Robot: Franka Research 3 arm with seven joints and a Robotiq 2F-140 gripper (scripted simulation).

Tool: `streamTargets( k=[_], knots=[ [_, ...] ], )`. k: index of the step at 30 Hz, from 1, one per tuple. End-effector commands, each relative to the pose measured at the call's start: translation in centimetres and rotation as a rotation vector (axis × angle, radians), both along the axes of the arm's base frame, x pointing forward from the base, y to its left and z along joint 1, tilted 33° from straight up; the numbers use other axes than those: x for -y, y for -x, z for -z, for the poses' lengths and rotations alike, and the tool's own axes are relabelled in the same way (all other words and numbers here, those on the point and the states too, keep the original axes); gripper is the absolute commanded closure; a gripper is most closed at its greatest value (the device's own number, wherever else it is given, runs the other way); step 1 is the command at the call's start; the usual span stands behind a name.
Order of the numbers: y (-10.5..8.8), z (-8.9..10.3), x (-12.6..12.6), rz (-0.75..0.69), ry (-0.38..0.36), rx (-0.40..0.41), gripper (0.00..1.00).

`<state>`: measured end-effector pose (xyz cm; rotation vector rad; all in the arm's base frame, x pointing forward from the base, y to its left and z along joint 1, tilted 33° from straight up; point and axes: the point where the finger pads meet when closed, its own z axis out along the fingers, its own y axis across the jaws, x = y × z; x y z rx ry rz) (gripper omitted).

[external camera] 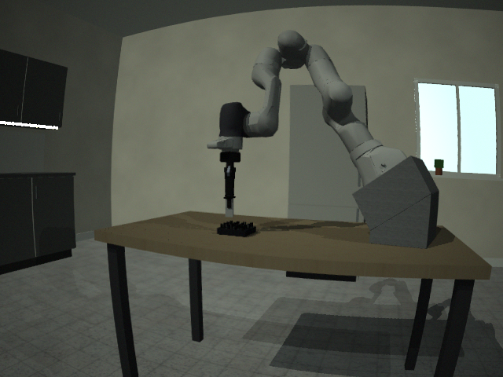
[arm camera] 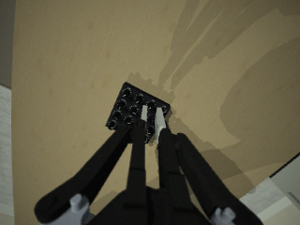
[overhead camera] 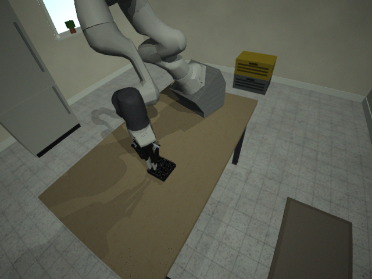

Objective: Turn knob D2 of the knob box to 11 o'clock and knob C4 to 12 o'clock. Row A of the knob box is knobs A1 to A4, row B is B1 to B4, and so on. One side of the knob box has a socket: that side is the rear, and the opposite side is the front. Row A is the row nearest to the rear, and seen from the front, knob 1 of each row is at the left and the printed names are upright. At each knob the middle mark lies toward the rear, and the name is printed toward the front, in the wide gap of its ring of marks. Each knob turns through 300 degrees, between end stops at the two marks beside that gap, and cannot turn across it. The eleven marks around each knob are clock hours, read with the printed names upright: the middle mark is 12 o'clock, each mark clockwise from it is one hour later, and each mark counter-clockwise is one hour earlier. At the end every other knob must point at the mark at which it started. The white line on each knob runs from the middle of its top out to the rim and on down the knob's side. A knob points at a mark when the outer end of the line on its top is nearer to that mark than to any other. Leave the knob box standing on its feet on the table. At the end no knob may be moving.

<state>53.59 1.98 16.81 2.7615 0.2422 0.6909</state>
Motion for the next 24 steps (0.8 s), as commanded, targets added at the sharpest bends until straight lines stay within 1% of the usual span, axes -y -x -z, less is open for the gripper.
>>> streamTargets(
  k=[1,14,24],
  knots=[
    [-0.45,0.16,-0.07,0.009,-0.01,0.013,0.88],
    [-0.9,0.88,0.15,0.009,-0.01,0.013,0.88],
    [-0.98,1.02,0.19,0.009,-0.01,0.013,0.88]
  ],
)
